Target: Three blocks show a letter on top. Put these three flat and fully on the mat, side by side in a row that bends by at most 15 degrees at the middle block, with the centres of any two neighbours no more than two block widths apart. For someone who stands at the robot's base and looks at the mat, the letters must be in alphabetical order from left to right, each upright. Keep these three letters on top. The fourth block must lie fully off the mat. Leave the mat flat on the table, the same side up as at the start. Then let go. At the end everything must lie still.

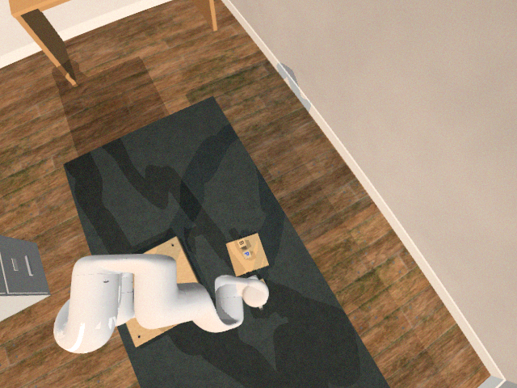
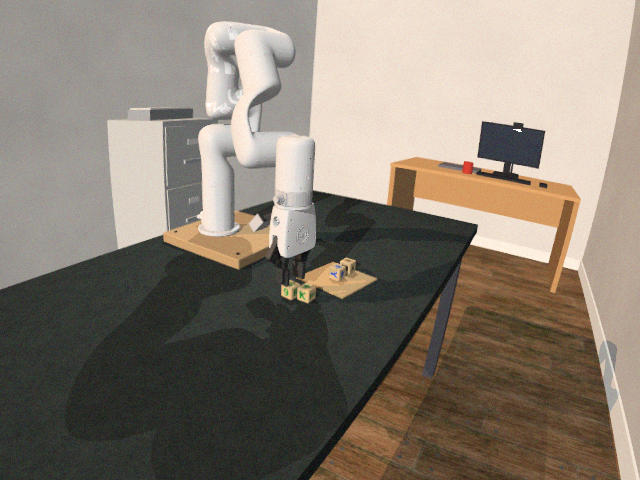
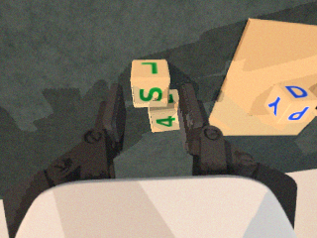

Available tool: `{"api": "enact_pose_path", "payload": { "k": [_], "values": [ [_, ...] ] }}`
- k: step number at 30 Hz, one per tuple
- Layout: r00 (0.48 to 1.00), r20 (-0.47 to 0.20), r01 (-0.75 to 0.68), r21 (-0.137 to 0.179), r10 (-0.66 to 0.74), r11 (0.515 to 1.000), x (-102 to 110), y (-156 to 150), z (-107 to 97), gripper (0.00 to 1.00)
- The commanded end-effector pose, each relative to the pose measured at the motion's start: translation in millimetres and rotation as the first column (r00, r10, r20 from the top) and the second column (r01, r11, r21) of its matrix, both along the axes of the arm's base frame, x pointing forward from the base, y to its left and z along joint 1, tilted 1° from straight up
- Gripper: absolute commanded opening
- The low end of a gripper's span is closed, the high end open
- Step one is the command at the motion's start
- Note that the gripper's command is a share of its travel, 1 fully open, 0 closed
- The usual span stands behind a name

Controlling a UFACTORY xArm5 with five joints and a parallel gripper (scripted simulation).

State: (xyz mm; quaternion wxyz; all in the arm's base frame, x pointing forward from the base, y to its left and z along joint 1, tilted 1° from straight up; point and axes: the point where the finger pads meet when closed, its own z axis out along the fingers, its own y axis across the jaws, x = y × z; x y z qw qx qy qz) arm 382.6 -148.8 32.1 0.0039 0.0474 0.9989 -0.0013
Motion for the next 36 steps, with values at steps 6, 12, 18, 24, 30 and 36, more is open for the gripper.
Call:
{"api": "enact_pose_path", "payload": {
  "k": [6, 12, 18, 24, 30, 36],
  "values": [
    [1.0, 0.003, 0.0, -0.001, 0.0, 1.0, 1.2, -0.5, 1.1, 0.47],
    [1.0, 0.003, 0.0, -0.001, 0.0, 1.0, 1.2, -0.5, 1.1, 0.47],
    [1.0, 0.003, 0.0, -0.001, 0.0, 1.0, 1.2, -0.5, -0.9, 0.47],
    [1.0, 0.003, 0.0, -0.001, 0.0, 1.0, 1.1, -0.6, -6.1, 0.47],
    [1.0, 0.003, 0.0, -0.001, 0.0, 1.0, 1.1, -0.7, -18.3, 0.47],
    [1.0, 0.003, 0.0, -0.001, 0.0, 1.0, 1.2, -0.8, -29.0, 0.47]
  ]
}}
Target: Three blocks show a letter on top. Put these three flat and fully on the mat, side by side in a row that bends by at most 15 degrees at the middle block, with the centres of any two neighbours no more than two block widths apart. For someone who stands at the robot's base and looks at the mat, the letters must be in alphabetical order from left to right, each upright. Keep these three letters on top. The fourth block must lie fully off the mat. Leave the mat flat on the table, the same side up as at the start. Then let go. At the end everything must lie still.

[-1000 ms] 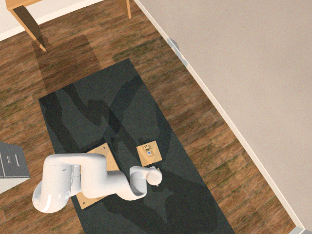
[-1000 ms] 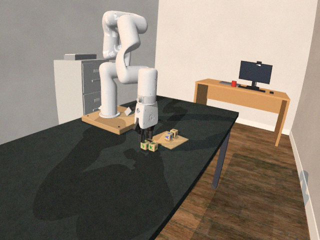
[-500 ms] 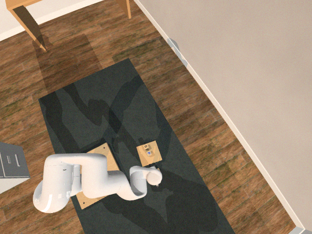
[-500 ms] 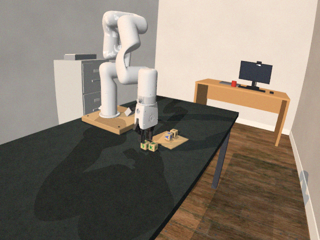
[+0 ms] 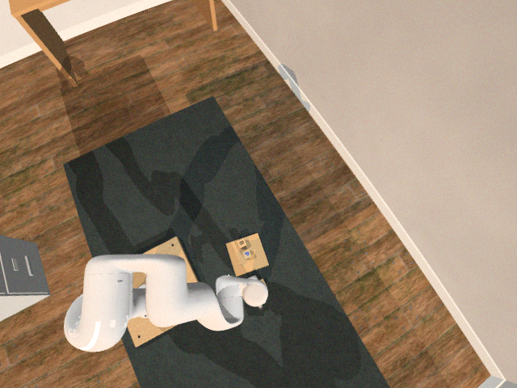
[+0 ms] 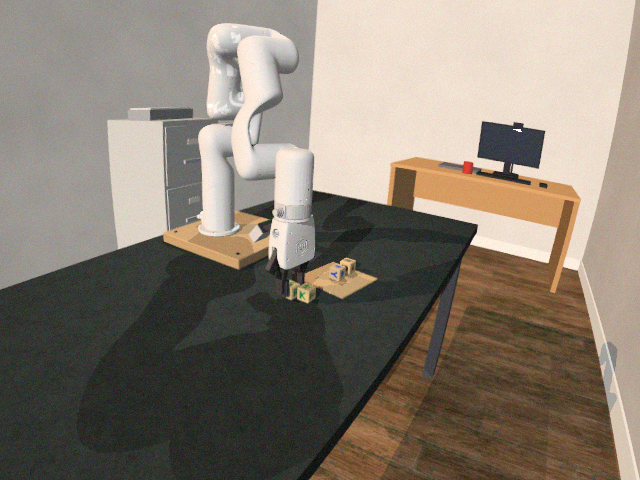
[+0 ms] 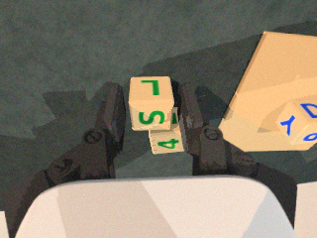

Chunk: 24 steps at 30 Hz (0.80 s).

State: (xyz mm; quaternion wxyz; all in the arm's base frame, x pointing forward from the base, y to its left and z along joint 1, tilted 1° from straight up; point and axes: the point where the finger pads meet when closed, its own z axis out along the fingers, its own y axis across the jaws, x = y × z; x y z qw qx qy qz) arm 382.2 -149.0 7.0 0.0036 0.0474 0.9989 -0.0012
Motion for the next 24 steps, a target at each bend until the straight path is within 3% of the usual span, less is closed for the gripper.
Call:
{"api": "enact_pose_path", "payload": {
  "k": [1, 24],
  "values": [
    [1.0, 0.004, 0.0, -0.001, 0.0, 1.0, 1.6, -0.7, -5.1, 0.47],
    [1.0, 0.004, 0.0, -0.001, 0.0, 1.0, 1.6, -0.7, -8.0, 0.47]
  ]
}}
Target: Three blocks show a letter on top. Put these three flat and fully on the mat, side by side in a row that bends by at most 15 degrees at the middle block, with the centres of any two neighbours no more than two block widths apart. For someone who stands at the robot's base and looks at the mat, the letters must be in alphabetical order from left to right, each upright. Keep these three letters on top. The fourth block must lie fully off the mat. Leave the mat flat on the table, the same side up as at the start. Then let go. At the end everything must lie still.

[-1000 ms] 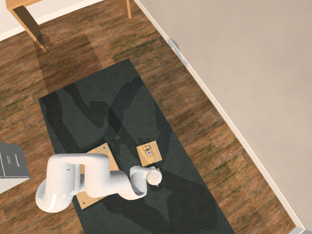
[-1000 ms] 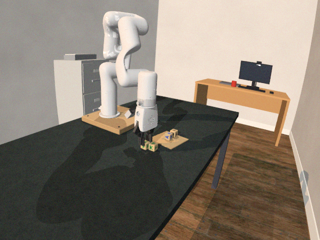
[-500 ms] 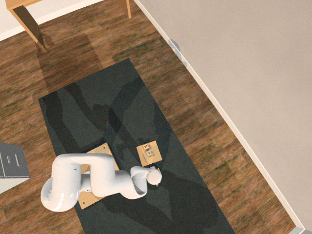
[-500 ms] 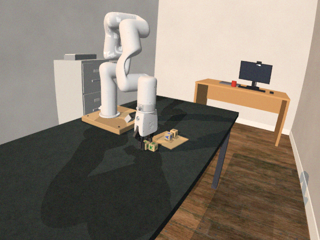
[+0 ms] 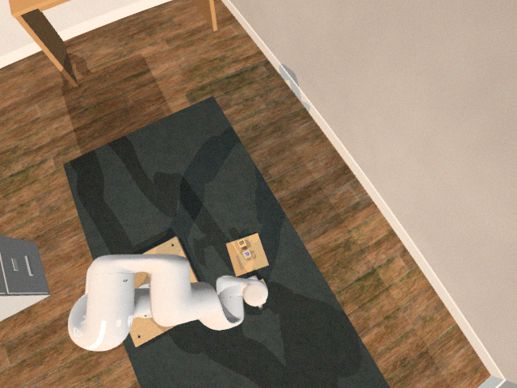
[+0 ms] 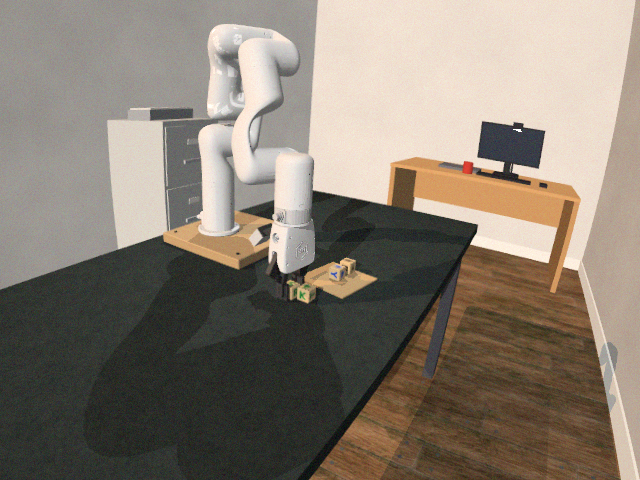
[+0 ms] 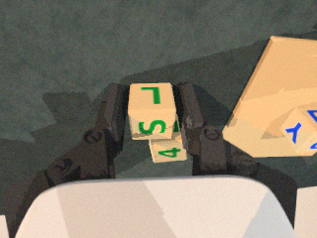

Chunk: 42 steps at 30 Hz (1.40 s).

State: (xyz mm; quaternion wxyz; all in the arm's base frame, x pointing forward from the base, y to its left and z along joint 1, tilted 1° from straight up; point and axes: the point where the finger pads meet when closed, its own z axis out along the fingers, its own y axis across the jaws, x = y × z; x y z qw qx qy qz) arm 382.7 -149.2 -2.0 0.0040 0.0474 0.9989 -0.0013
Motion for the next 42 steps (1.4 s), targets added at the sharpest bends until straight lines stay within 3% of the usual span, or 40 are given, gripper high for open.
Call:
{"api": "enact_pose_path", "payload": {
  "k": [1, 37, 38, 42],
  "values": [
    [1.0, 0.003, 0.0, -0.001, 0.0, 1.0, 1.2, -0.5, 1.0, 0.47],
    [1.0, 0.003, 0.0, -0.001, 0.0, 1.0, 1.2, -0.5, 1.0, 0.47],
    [1.0, 0.003, 0.0, -0.001, 0.0, 1.0, 1.2, -0.5, 1.0, 0.27],
    [1.0, 0.003, 0.0, -0.001, 0.0, 1.0, 1.2, -0.5, 1.0, 0.27]
  ]
}}
